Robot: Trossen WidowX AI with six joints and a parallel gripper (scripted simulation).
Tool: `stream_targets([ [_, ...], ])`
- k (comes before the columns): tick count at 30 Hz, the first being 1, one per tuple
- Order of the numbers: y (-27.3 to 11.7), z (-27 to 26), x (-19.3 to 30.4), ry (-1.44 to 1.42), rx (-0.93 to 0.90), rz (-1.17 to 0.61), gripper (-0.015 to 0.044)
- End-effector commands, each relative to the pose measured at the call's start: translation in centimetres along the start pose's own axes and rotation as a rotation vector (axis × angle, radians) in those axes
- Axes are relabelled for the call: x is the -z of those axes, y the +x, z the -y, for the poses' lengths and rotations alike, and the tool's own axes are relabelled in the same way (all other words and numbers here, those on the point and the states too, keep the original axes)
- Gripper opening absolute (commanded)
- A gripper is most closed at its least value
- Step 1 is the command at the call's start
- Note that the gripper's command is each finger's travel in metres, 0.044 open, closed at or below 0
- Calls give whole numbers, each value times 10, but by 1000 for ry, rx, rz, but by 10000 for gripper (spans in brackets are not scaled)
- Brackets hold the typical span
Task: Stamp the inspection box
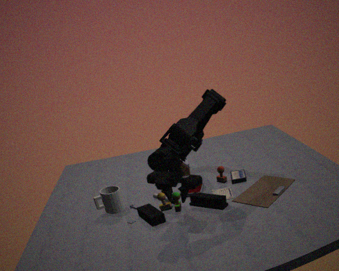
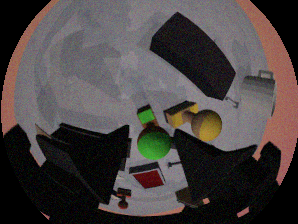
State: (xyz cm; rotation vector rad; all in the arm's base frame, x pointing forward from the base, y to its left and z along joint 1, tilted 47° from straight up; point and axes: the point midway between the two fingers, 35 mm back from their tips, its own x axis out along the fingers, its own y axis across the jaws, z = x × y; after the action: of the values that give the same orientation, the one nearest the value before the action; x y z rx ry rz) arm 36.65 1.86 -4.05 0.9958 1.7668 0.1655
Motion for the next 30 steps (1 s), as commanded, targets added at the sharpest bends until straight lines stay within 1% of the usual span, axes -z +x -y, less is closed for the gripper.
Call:
stream_targets([
  [1,-32,1,-6,-2,3,10,268],
  [5,-92,4,-5,1,3,7,268],
  [7,-111,6,-2,2,1,4,268],
  [30,-113,6,-1,5,-4,6,268],
])
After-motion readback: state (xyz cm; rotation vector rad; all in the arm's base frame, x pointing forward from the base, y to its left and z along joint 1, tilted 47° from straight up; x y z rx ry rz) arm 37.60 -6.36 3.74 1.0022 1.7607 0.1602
